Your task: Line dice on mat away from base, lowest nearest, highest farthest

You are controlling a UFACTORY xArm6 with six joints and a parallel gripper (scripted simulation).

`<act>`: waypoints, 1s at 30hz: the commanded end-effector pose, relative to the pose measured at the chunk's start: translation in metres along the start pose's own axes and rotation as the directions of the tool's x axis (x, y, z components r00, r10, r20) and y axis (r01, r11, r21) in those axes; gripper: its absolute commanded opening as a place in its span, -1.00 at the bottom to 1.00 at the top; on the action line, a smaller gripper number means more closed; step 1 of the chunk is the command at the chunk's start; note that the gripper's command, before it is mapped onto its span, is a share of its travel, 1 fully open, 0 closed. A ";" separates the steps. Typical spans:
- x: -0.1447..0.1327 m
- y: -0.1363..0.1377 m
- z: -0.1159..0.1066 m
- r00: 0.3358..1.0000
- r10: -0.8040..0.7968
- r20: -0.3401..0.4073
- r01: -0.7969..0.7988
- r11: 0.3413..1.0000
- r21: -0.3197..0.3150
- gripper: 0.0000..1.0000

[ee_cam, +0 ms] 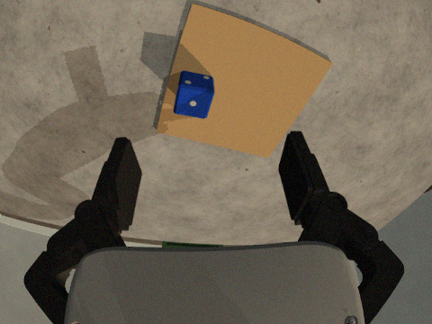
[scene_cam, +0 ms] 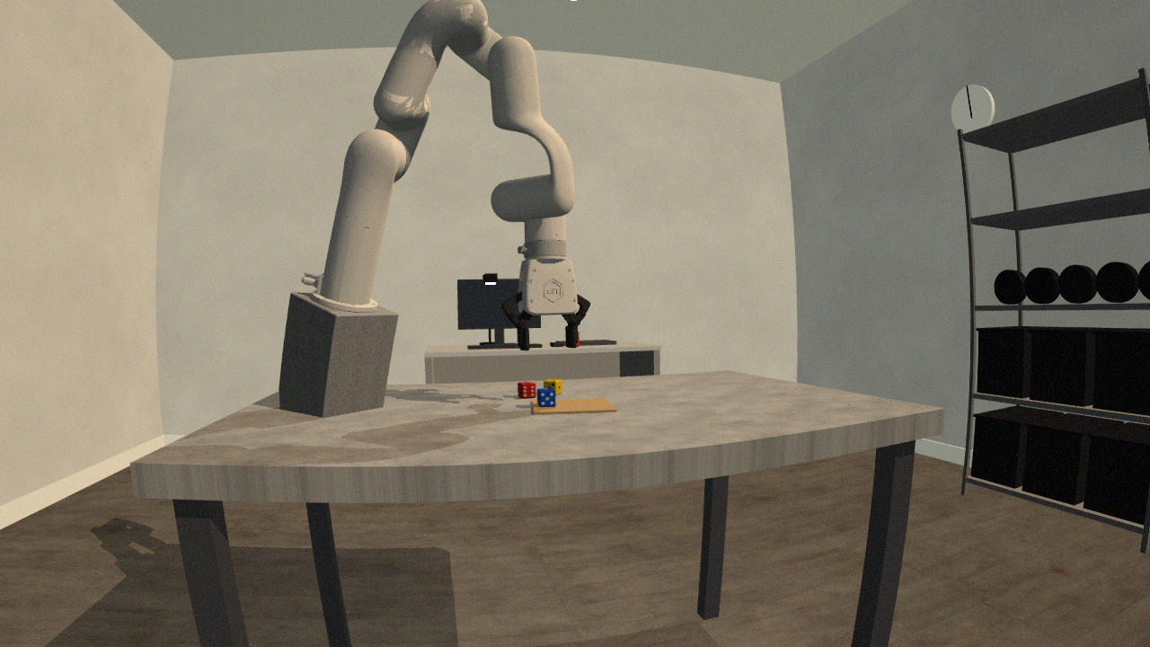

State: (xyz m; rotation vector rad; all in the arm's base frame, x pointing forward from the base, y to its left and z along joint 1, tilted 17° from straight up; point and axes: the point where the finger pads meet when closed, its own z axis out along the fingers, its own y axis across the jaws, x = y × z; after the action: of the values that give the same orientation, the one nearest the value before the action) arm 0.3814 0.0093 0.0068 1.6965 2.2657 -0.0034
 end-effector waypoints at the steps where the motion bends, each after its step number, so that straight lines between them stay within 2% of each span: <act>1: 0.008 0.008 0.001 0.985 -0.172 -0.011 0.172 0.985 0.008 1.00; 3: 0.012 0.011 0.001 0.971 -0.240 -0.011 0.240 0.971 0.007 1.00; 6: 0.012 0.012 0.001 0.968 -0.250 -0.012 0.250 0.968 0.007 1.00; 8: 0.020 0.017 0.002 0.923 -0.385 -0.013 0.385 0.923 0.005 1.00; 12: 0.025 0.021 0.002 0.880 -0.474 -0.013 0.474 0.880 0.004 1.00; 17: 0.035 0.027 0.003 0.783 -0.622 -0.014 0.622 0.783 0.002 1.00; 19: 0.041 0.031 0.003 0.724 -0.690 -0.014 0.690 0.724 0.000 1.00; 20: 0.041 0.031 0.003 0.723 -0.691 -0.014 0.691 0.723 0.000 1.00; 21: 0.045 0.033 0.004 0.675 -0.738 -0.014 0.738 0.675 0.000 1.00; 24: 0.046 0.034 0.004 0.656 -0.755 -0.014 0.755 0.656 -0.001 1.00; 25: 0.052 0.037 0.004 0.582 -0.813 -0.014 0.813 0.582 -0.002 1.00; 29: 0.058 0.040 0.004 0.503 -0.864 -0.013 0.864 0.503 -0.003 1.00; 30: 0.062 0.042 0.005 0.446 -0.895 -0.013 0.895 0.446 -0.004 1.00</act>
State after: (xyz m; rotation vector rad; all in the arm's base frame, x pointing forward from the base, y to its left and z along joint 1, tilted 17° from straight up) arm 0.4032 0.0698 -0.0043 0.4417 2.8096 -0.2058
